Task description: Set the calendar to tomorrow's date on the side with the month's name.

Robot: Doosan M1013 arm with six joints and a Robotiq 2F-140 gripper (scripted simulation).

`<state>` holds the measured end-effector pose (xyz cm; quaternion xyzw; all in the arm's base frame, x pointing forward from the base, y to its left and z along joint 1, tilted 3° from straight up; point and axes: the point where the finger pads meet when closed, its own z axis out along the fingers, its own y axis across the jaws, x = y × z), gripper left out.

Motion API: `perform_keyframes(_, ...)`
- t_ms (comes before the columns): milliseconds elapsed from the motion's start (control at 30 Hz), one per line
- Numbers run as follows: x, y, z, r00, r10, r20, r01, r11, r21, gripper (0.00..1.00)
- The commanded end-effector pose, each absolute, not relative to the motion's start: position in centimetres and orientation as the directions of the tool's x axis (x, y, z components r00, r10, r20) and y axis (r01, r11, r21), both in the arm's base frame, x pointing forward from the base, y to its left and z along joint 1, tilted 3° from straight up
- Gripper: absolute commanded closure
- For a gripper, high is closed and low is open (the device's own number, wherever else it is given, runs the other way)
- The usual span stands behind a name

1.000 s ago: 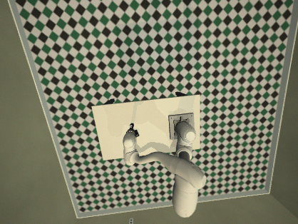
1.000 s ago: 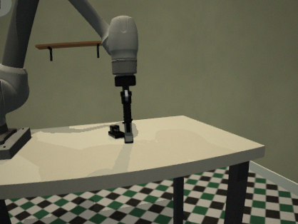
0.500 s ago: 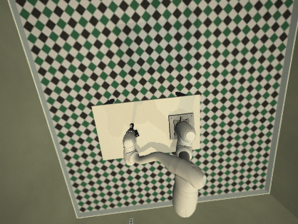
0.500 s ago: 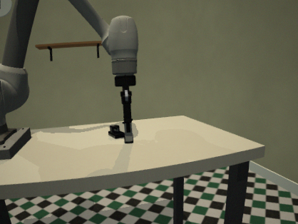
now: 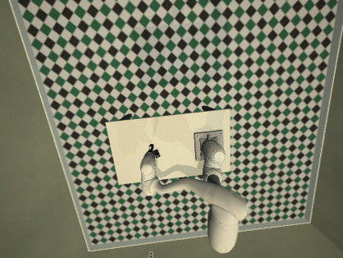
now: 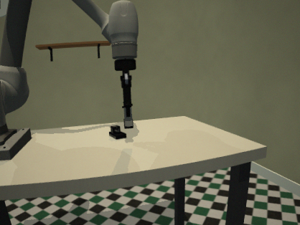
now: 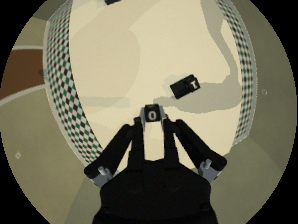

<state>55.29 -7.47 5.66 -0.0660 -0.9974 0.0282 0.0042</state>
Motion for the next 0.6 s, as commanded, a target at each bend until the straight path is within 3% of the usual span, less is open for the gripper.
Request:
perform_keyframes(0, 55.3, -7.4, 7.6, -0.991, 0.132, 0.005, 0.131, 0.990, -0.057, 0.83)
perform_keyframes(567, 55.3, -7.2, 9.9, -0.991, 0.133, 0.005, 0.132, 0.990, -0.057, 0.83)
